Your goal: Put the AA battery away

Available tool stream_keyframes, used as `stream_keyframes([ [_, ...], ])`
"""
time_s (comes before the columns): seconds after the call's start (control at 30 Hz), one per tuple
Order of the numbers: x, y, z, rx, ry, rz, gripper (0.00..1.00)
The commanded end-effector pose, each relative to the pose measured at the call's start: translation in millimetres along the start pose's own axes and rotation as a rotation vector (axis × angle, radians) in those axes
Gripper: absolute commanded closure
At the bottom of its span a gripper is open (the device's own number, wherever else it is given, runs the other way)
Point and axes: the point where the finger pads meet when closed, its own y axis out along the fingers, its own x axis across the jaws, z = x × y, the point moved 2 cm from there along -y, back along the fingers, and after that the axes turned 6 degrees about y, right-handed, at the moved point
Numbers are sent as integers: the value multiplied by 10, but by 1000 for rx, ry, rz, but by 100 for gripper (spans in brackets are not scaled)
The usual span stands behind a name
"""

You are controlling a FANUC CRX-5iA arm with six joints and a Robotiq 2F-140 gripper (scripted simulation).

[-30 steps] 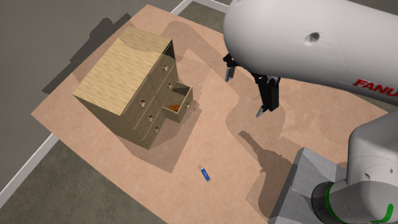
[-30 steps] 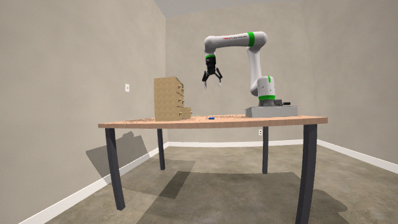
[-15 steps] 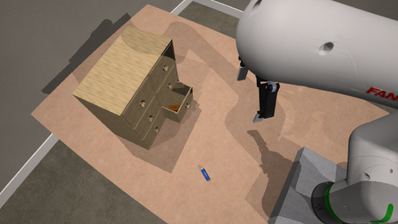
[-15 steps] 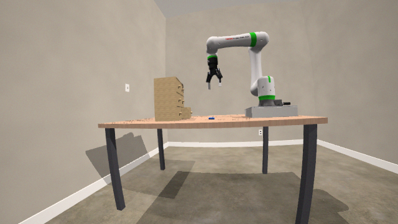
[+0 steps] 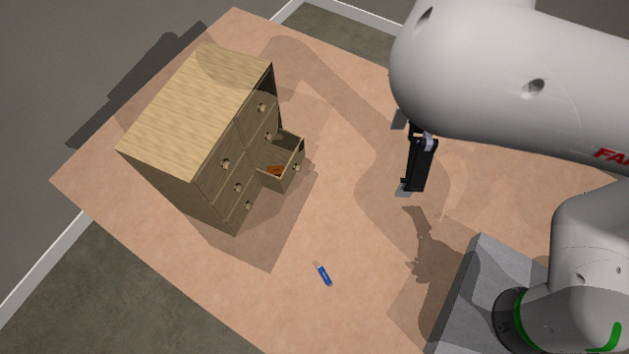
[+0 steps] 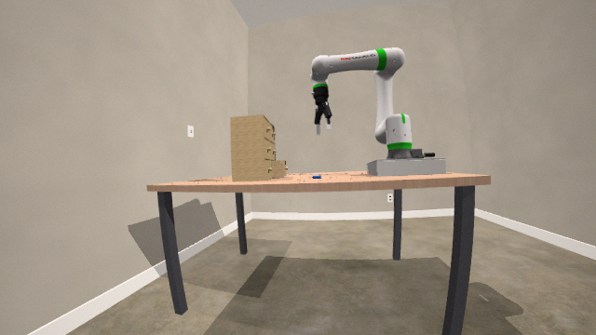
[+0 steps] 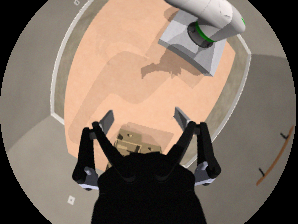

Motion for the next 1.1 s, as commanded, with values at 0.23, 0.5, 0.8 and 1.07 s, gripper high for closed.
stream_keyframes([
  [0.23,16,25,75,0,161,0,0],
  [0.5,23,37,108,0,233,0,0],
  [0.8,30,49,143,0,307,0,0],
  [1.07,33,53,157,0,336,0,0],
])
